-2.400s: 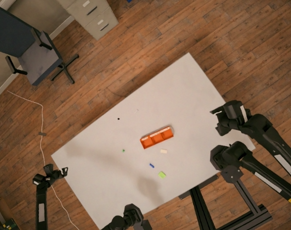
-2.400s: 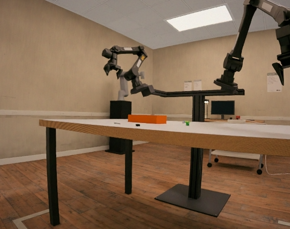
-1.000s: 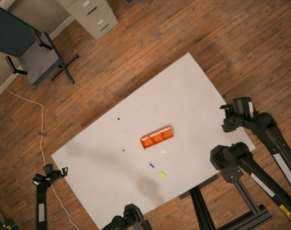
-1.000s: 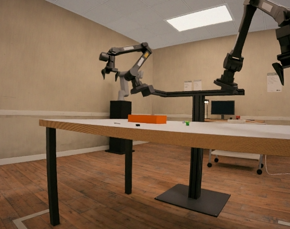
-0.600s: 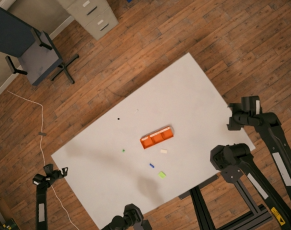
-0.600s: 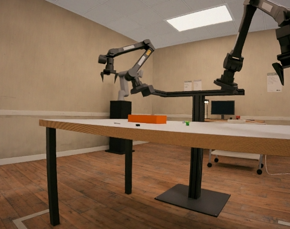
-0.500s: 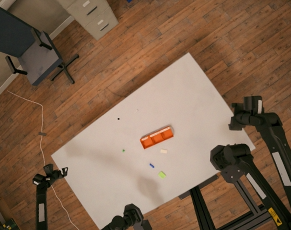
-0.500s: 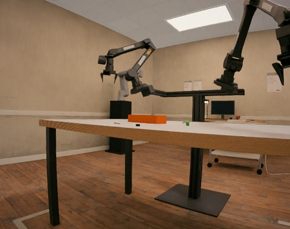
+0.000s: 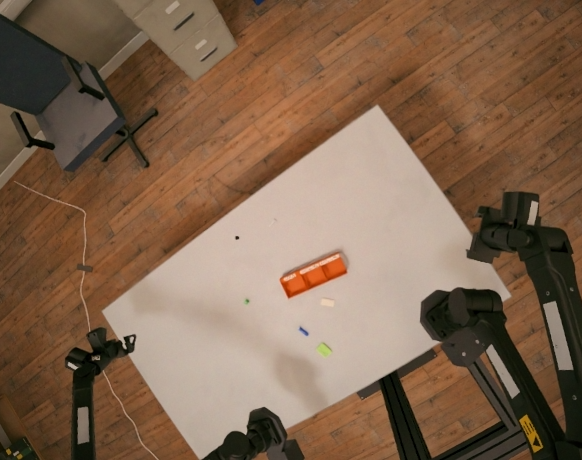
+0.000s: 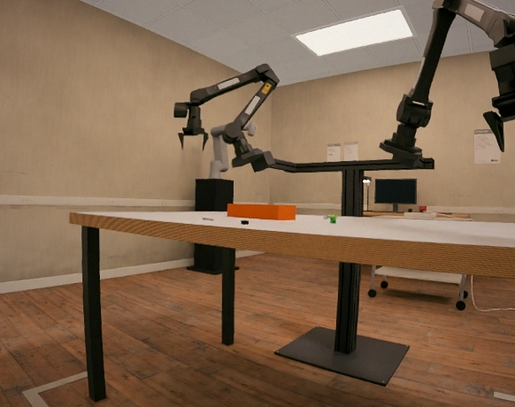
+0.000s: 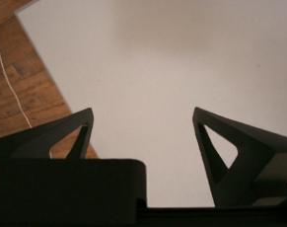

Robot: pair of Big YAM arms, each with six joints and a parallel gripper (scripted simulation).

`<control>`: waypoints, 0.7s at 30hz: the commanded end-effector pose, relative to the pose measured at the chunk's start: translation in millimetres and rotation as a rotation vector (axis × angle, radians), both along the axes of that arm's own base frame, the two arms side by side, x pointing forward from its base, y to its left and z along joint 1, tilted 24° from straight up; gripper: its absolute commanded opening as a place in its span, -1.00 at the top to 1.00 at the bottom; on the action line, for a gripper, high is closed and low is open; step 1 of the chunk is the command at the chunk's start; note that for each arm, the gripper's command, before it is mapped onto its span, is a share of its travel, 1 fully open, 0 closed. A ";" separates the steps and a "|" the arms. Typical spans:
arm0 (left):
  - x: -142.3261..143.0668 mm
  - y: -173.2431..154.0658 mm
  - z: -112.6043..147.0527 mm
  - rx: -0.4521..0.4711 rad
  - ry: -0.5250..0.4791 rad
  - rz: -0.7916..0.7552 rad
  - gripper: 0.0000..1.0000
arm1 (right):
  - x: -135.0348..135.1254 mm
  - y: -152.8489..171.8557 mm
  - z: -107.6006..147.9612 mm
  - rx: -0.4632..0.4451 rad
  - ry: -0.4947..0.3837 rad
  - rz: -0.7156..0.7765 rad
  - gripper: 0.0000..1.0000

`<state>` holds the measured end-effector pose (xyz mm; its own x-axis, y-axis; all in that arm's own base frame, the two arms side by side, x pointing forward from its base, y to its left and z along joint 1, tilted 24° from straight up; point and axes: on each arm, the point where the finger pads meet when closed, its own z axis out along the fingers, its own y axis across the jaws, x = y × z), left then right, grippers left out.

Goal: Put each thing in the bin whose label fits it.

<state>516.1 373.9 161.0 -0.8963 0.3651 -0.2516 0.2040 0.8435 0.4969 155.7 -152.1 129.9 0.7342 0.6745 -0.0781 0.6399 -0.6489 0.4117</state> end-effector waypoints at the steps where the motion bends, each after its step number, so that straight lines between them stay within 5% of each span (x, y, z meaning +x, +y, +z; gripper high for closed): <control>1: 1.6 0.1 7.0 0.007 -0.010 -0.001 -1.00 | -6.4 -2.1 1.6 0.006 0.003 -0.028 -1.00; 21: 1.6 0.1 7.0 0.007 -0.010 -0.001 -1.00 | -9.2 -4.8 1.6 0.006 0.003 -0.046 -1.00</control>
